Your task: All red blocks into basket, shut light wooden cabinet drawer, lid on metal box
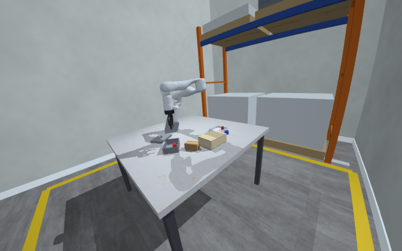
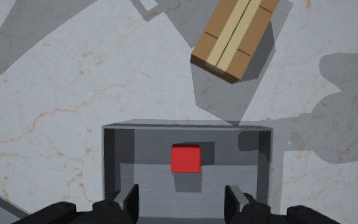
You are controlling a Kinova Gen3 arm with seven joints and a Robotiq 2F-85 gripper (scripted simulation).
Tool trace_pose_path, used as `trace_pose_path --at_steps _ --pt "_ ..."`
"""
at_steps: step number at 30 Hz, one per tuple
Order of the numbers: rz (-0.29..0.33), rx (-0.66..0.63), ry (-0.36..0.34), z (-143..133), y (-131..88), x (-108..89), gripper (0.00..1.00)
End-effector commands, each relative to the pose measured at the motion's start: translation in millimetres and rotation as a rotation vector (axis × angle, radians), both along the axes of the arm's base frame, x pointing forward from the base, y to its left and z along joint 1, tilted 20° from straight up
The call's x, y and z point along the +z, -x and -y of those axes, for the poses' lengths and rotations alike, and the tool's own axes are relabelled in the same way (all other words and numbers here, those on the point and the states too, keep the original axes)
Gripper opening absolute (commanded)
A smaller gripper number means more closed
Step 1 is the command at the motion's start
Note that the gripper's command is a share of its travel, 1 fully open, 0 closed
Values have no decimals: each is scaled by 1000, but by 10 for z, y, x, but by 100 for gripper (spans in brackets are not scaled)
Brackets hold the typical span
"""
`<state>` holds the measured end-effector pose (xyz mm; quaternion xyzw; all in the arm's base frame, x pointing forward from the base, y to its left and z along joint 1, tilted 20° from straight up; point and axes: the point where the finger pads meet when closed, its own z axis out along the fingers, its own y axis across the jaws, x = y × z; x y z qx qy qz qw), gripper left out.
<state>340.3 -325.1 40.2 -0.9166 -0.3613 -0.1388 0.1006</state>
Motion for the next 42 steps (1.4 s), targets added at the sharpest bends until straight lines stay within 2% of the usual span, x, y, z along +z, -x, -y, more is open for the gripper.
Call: trace_pose_path --at_steps 1,26,42 --pt "1 -1 1 6 -1 8 62" --pt "1 -1 1 1 -4 -7 62" --pt "1 -2 2 -72 -58 -267 62"
